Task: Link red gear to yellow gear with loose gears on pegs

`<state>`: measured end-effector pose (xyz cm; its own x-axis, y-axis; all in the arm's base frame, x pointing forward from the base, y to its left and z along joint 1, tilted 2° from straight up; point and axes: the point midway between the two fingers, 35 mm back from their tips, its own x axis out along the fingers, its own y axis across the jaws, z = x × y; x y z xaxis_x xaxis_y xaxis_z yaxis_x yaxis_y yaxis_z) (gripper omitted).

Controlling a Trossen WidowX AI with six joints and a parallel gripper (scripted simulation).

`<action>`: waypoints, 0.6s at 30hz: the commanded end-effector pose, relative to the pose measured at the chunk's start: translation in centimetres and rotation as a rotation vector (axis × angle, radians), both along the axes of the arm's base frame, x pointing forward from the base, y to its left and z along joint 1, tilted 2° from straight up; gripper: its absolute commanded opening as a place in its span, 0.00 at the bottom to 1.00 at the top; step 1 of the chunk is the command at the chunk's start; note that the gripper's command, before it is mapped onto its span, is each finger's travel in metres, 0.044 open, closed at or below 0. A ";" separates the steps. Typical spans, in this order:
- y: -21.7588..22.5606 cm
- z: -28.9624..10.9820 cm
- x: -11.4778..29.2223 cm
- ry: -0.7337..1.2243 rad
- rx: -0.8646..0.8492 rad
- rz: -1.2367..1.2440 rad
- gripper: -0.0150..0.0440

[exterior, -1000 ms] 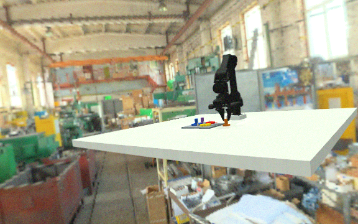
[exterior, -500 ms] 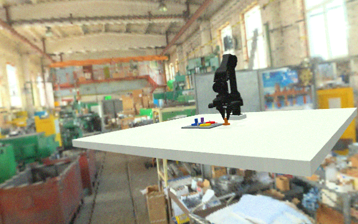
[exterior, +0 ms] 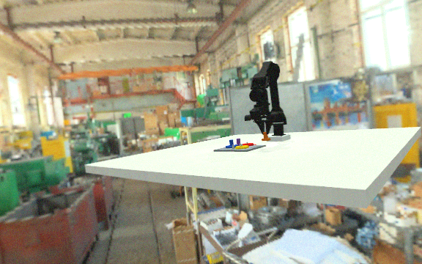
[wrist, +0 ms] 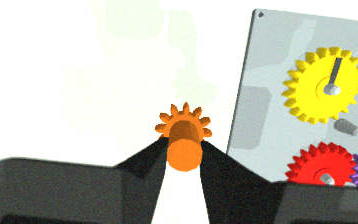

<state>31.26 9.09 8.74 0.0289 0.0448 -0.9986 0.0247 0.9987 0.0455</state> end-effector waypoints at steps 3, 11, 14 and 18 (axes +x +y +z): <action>0.0 1.7 0.1 -0.013 0.004 0.003 0.25; -0.1 3.6 0.0 -0.013 0.004 0.002 0.25; -0.2 4.4 -0.1 -0.013 0.004 0.002 0.25; -0.2 5.3 -0.2 -0.013 0.004 0.002 0.25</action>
